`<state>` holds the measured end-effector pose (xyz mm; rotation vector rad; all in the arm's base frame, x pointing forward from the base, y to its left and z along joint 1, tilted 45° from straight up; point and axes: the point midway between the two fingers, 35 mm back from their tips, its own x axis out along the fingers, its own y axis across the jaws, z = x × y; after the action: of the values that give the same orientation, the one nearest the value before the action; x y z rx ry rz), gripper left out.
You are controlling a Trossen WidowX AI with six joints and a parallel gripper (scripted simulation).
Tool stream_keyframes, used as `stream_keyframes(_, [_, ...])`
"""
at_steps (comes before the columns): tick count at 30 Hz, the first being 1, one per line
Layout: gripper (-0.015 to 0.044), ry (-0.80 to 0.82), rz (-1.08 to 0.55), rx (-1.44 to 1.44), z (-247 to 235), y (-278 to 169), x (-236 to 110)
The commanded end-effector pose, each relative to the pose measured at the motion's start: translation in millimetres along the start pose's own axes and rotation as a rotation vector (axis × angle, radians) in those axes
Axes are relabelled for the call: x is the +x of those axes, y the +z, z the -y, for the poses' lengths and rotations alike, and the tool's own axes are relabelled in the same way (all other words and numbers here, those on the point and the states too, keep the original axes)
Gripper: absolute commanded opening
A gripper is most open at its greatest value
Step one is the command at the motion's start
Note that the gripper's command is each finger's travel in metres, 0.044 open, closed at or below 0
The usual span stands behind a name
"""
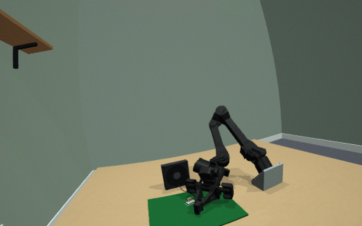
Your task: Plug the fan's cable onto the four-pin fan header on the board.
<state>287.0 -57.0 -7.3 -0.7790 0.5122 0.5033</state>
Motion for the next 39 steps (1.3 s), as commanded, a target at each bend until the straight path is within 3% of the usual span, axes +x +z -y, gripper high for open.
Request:
stream_keyframes(1, [0.014, 0.0, 0.0, 0.0, 0.0, 0.0, 0.0])
stream_keyframes(22, [0.014, 0.0, 0.0, 0.0, 0.2, 0.2, -0.4])
stream_keyframes(39, [0.014, 0.002, -0.003, -0.002, 11.6, 18.5, -46.0])
